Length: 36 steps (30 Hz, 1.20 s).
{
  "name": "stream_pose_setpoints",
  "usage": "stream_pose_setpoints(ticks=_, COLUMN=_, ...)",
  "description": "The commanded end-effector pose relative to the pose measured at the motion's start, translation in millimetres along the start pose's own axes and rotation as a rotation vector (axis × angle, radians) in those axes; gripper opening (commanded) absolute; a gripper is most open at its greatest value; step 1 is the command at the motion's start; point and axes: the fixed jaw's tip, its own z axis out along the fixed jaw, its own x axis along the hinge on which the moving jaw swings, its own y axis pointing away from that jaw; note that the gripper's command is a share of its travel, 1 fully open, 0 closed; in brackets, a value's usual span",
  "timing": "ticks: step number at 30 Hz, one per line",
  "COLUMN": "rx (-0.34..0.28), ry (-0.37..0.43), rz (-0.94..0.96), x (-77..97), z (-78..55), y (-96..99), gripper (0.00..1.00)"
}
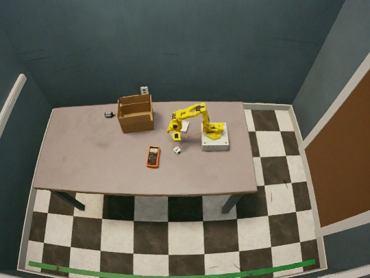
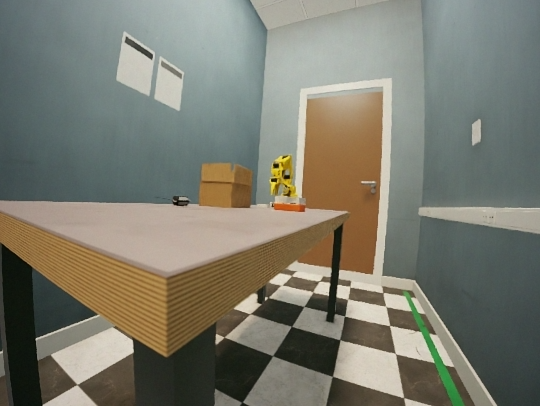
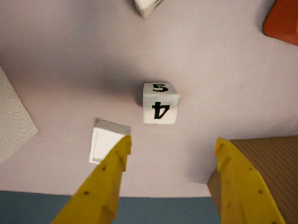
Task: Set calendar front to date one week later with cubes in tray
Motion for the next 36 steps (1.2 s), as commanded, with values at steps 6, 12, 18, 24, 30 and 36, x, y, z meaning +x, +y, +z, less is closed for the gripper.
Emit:
stream_pose_setpoints(ticks=6, rx=0.022, ry=0.000, rz=-0.004, x=-1.5, z=-4.8, y=-3.4, gripper=0.36)
stream_pose_setpoints(ticks=12, rx=0.022, ry=0.000, rz=-0.004, x=-1.5, z=-4.8, y=-3.4, gripper=0.36)
stream_pose_setpoints(ticks=18, rx=0.065, ry=0.002, rz=-0.003, x=-1.3, z=-12.1, y=-8.1, gripper=0.36)
stream_pose_setpoints(ticks=24, rx=0.210, ry=0.008, rz=-0.003, x=-0.7, z=-38.2, y=-21.4, gripper=0.35)
stream_pose_setpoints(ticks=30, rx=0.333, ry=0.014, rz=-0.003, x=-0.3, z=-61.7, y=-29.7, gripper=0.35)
stream_pose_setpoints(ticks=36, rx=0.478, ry=0.020, rz=-0.003, x=0.0, z=-90.3, y=-35.6, gripper=0.35)
